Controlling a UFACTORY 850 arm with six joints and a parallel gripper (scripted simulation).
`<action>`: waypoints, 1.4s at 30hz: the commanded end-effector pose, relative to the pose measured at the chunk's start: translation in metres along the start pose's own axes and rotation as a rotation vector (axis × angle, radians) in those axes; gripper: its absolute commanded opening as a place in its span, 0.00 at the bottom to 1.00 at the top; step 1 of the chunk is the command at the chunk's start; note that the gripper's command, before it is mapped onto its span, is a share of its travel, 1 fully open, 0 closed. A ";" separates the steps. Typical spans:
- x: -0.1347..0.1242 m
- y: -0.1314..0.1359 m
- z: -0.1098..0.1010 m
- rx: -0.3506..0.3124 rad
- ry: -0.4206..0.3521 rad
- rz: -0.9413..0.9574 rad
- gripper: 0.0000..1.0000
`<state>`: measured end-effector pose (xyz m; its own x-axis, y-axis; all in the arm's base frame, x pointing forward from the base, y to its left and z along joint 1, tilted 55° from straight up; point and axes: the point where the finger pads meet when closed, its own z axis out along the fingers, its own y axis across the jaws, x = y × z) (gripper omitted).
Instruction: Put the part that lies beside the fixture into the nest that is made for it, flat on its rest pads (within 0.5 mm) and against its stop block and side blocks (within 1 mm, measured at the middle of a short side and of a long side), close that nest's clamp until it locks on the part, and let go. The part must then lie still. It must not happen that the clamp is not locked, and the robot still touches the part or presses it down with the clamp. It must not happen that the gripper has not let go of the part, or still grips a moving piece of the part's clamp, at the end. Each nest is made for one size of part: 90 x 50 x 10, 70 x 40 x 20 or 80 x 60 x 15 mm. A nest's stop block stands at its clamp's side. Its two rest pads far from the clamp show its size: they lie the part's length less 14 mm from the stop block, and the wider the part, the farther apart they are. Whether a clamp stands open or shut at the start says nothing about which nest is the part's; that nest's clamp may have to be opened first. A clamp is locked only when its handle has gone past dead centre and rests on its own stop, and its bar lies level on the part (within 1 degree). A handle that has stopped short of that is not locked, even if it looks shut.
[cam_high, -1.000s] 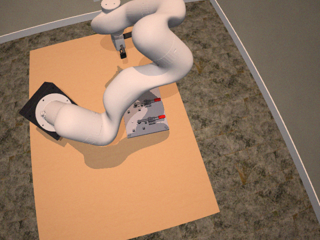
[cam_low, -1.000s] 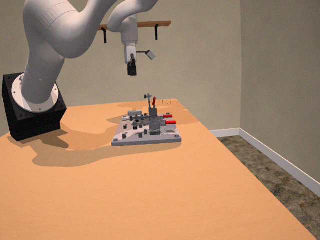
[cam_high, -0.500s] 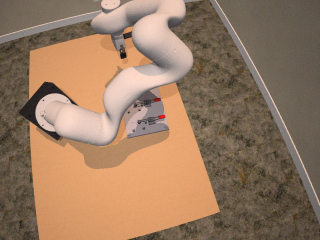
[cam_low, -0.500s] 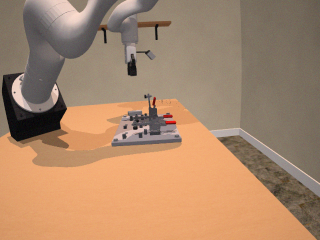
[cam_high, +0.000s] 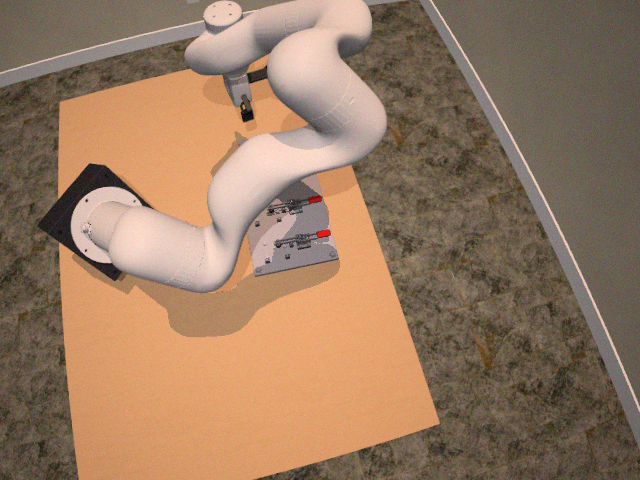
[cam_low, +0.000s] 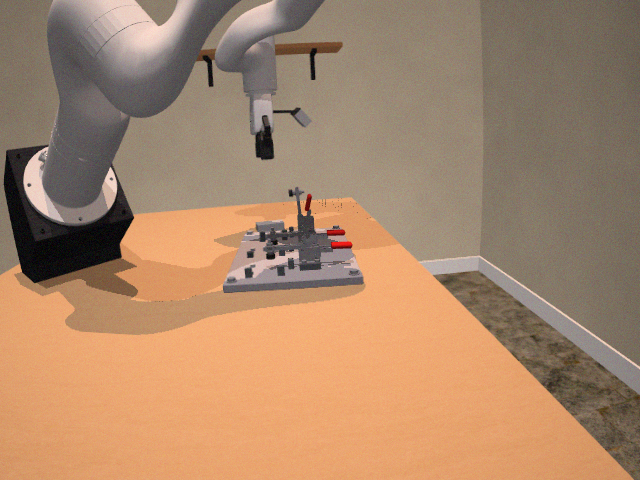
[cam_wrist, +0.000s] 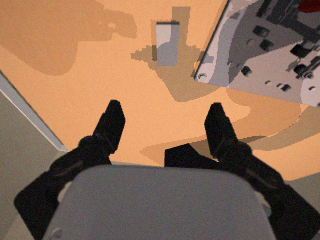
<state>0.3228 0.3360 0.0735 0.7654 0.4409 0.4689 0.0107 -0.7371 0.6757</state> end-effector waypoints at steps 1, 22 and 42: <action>0.001 -0.001 0.005 0.002 0.001 0.001 1.00; 0.001 -0.001 0.093 0.002 0.001 0.001 1.00; 0.001 -0.001 0.143 0.002 0.001 0.001 1.00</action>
<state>0.4139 0.2641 -0.0069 0.7652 0.4405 0.4695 0.0106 -0.7378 0.6750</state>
